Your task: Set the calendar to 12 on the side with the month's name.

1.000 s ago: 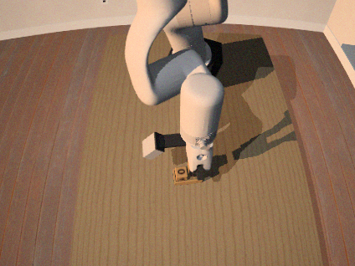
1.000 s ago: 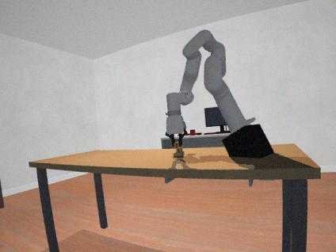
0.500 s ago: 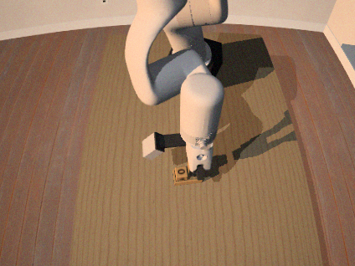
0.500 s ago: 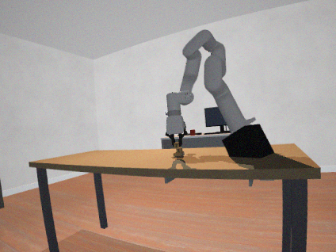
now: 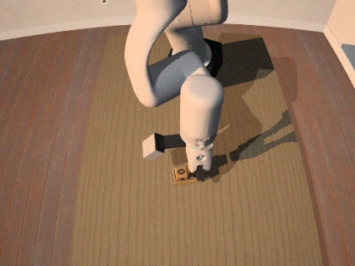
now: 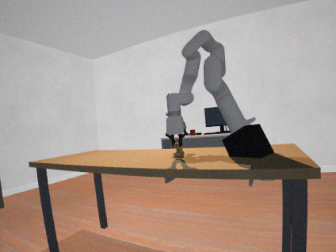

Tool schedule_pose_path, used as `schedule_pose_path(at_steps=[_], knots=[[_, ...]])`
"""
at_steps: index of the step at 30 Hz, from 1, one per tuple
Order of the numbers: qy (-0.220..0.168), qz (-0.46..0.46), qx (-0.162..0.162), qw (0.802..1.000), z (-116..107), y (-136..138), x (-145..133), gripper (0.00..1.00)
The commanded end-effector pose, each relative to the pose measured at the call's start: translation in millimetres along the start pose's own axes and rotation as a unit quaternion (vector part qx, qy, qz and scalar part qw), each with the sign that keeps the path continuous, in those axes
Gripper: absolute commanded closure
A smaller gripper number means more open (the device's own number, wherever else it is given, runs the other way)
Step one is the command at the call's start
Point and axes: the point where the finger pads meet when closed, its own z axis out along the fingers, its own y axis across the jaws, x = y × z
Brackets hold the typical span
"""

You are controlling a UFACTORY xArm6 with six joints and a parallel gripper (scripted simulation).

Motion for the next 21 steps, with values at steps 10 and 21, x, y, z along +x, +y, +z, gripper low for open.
schedule_pose_path(at_steps=[10, 21], knots=[[0.0, 0.0, 0.001, 1.0, 8.6, -1.2, 0.1, 0.73], [0.0, 0.0, 0.001, 1.0, 17.1, -1.2, 0.1, 0.73]])
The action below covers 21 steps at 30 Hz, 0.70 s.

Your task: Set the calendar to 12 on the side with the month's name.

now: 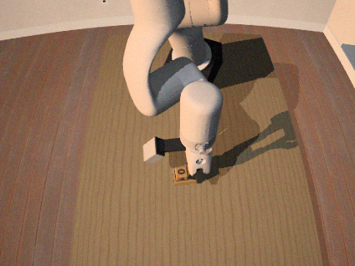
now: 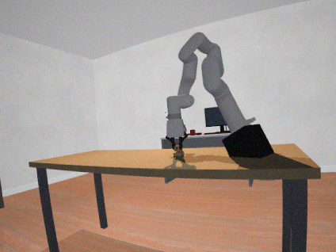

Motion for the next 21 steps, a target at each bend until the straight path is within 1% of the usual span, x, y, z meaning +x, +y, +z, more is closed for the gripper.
schedule_pose_path(at_steps=[1, 21], knots=[[0.001, 0.0, 0.002, 1.0, 2.0, -1.2, 0.2, 0.73], [0.001, 0.0, 0.002, 1.0, 4.6, -1.2, 0.1, 0.73]])
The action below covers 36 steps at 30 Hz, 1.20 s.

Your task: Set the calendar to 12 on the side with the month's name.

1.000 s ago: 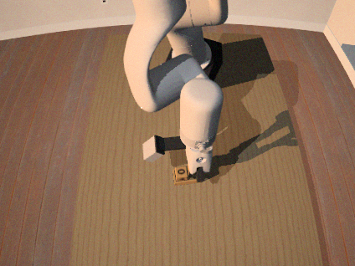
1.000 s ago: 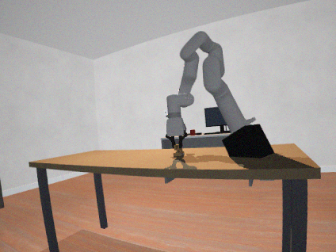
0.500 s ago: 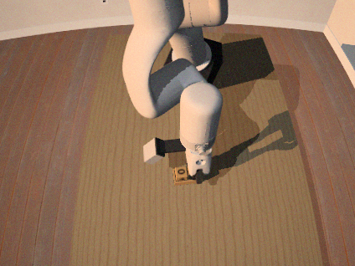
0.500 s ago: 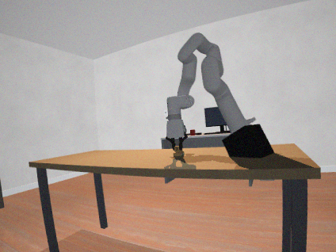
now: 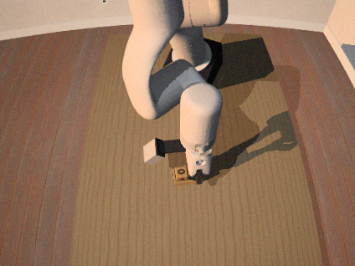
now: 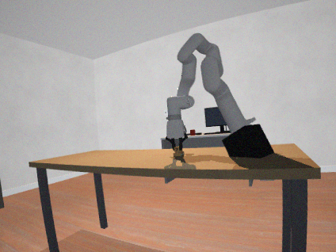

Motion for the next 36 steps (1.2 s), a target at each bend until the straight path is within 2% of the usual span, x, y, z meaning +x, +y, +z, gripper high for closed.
schedule_pose_path(at_steps=[1, 36], knots=[[0.0, 0.0, 0.001, 1.0, -0.5, -1.0, 0.1, 0.73], [0.0, 0.0, 0.001, 1.0, 5.2, -1.1, 0.1, 0.73]])
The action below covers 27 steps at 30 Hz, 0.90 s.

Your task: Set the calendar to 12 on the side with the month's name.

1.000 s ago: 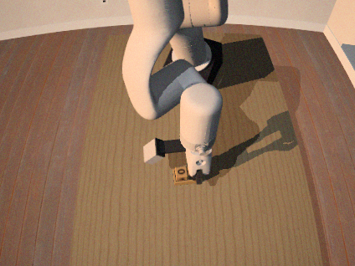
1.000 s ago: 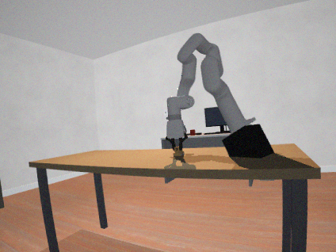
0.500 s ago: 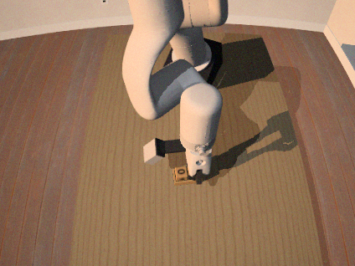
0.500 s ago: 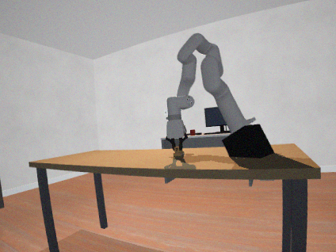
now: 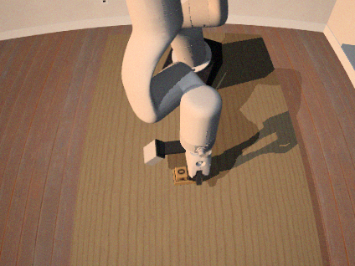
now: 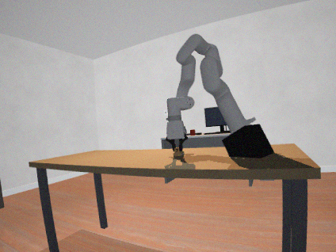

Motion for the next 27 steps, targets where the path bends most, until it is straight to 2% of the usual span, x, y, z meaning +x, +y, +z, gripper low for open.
schedule_pose_path(at_steps=[1, 27], knots=[[0.0, 0.0, 0.002, 1.0, 0.6, -1.1, 0.1, 0.73], [0.0, 0.0, 0.002, 1.0, 4.5, -1.1, 0.1, 0.73]])
